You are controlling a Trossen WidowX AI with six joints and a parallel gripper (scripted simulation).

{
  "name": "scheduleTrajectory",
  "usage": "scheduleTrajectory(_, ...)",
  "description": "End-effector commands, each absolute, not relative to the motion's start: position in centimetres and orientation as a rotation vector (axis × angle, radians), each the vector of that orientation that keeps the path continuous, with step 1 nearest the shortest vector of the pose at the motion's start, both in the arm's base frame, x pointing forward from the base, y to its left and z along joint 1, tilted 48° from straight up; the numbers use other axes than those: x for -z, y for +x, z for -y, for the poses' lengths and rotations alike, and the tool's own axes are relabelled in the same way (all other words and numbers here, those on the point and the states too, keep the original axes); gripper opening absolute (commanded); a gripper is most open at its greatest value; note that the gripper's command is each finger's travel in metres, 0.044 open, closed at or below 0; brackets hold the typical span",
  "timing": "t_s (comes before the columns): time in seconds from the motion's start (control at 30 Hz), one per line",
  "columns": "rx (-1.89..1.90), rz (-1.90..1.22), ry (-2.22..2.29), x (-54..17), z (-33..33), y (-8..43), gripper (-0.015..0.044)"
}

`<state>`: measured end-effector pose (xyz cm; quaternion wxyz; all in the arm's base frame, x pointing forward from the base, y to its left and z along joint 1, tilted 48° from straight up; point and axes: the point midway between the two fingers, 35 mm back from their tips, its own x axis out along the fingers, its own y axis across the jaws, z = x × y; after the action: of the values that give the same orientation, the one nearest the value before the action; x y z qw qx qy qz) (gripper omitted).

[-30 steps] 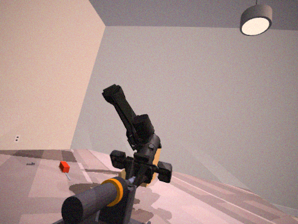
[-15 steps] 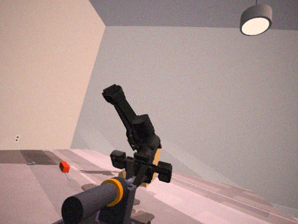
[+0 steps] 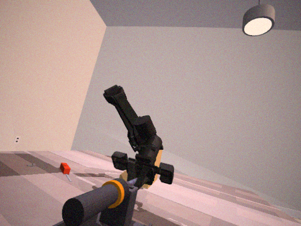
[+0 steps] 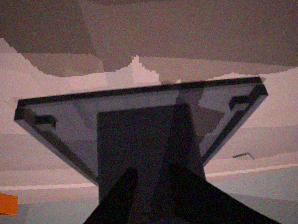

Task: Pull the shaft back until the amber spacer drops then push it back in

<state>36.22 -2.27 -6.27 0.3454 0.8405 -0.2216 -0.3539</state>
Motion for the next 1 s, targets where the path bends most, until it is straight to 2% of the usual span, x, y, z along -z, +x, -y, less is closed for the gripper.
scheduleTrajectory(0.0,0.918,0.58,2.186,6.26,2.28,36.14,0.0)
scheduleTrajectory(0.97,0.918,0.58,2.186,6.28,2.23,35.83,0.0)
